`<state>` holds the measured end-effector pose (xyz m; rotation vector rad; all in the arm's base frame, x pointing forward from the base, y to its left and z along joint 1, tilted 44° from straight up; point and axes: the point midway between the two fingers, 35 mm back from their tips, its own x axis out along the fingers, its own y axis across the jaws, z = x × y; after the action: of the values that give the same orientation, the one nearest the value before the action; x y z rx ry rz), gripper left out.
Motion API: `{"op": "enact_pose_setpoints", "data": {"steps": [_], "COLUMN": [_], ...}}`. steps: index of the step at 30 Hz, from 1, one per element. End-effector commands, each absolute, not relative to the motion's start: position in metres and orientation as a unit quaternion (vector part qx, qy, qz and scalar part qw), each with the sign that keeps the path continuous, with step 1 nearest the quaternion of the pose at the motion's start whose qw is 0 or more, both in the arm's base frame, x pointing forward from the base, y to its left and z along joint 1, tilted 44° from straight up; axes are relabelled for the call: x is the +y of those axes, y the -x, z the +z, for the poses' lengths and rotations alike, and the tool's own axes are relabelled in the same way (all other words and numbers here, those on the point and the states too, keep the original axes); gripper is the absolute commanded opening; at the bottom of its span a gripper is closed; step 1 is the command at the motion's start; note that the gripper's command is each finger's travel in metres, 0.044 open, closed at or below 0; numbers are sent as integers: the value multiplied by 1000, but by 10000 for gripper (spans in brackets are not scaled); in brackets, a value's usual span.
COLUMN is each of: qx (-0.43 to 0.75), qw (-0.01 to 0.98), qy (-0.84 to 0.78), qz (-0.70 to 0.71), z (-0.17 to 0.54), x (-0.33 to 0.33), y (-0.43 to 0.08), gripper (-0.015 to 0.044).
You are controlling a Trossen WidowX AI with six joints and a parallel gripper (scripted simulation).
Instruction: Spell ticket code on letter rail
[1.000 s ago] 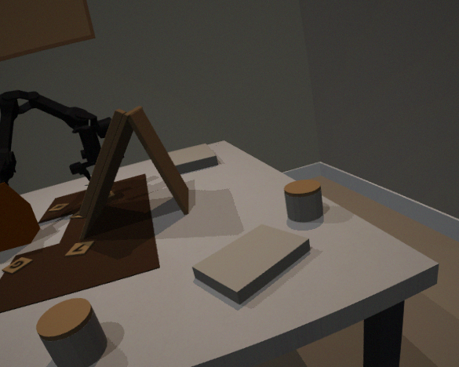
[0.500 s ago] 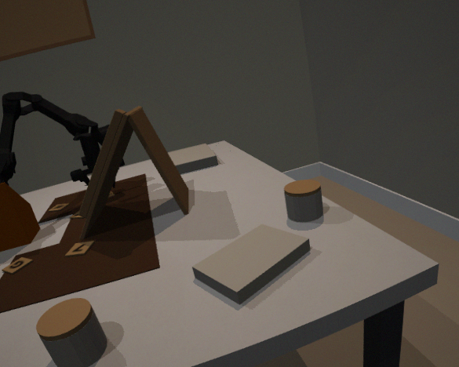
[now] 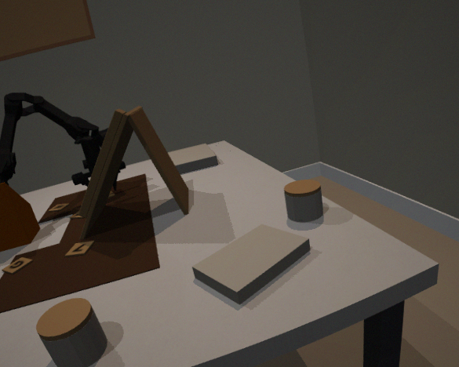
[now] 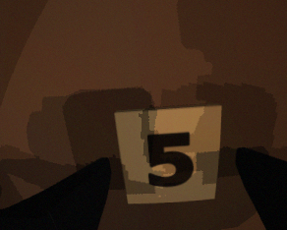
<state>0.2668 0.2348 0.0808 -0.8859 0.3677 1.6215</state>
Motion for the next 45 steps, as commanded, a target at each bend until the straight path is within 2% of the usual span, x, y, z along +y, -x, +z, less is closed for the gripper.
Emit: {"op": "enact_pose_setpoints", "data": {"steps": [1,15,16,28,37,45], "qx": [163,163,163,163,163,163], "qw": [588,588,588,588,588,588], "qy": [378,378,378,378,379,379], "qz": [696,696,696,696,696,696], "z": [74,74,74,73,77,79], "x": [238,238,238,238,233,230], "y": [-266,-266,-266,-266,-266,-267], "gripper": [340,340,314,234,0,0]}}
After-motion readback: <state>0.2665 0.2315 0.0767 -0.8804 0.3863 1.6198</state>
